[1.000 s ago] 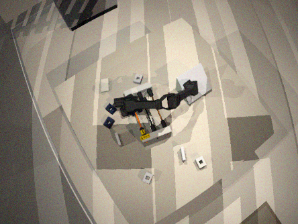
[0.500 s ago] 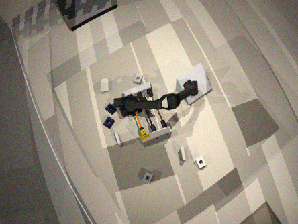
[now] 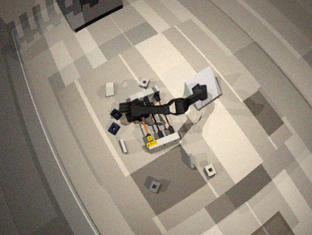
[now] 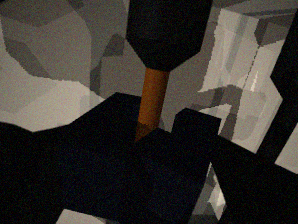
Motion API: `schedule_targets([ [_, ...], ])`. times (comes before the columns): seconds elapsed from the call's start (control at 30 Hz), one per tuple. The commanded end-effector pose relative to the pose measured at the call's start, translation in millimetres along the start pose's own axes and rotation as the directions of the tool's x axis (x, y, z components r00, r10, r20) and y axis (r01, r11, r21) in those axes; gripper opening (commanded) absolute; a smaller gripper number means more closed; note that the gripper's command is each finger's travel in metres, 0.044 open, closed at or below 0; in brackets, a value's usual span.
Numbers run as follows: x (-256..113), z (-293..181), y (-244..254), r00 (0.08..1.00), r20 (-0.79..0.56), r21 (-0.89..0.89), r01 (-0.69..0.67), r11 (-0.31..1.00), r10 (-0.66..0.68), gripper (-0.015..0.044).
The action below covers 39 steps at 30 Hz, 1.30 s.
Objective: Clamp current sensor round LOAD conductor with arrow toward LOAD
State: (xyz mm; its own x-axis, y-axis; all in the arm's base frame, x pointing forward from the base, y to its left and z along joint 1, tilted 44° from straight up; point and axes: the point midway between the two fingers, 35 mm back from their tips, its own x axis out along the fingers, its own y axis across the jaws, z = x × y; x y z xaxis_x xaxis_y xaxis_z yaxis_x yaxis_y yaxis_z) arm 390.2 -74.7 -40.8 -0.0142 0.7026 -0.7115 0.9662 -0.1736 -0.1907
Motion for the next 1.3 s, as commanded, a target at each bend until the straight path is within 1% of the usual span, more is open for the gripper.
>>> schedule_targets([
  [0.0, -2, 1, 0, 1.000, -0.002, 0.004, -0.002, 1.000, 0.002, 0.0000],
  [0.8, 0, 0, 0, 1.000, 0.001, 0.001, -0.011, 1.000, 0.011, 0.0000],
  [1.03, -5, 2, 3, 0.989, 0.013, 0.007, -0.145, 0.989, 0.145, 0.0000],
  [1.27, -12, 2, 1, 0.953, 0.012, 0.012, -0.302, 0.953, 0.301, 0.0000],
])
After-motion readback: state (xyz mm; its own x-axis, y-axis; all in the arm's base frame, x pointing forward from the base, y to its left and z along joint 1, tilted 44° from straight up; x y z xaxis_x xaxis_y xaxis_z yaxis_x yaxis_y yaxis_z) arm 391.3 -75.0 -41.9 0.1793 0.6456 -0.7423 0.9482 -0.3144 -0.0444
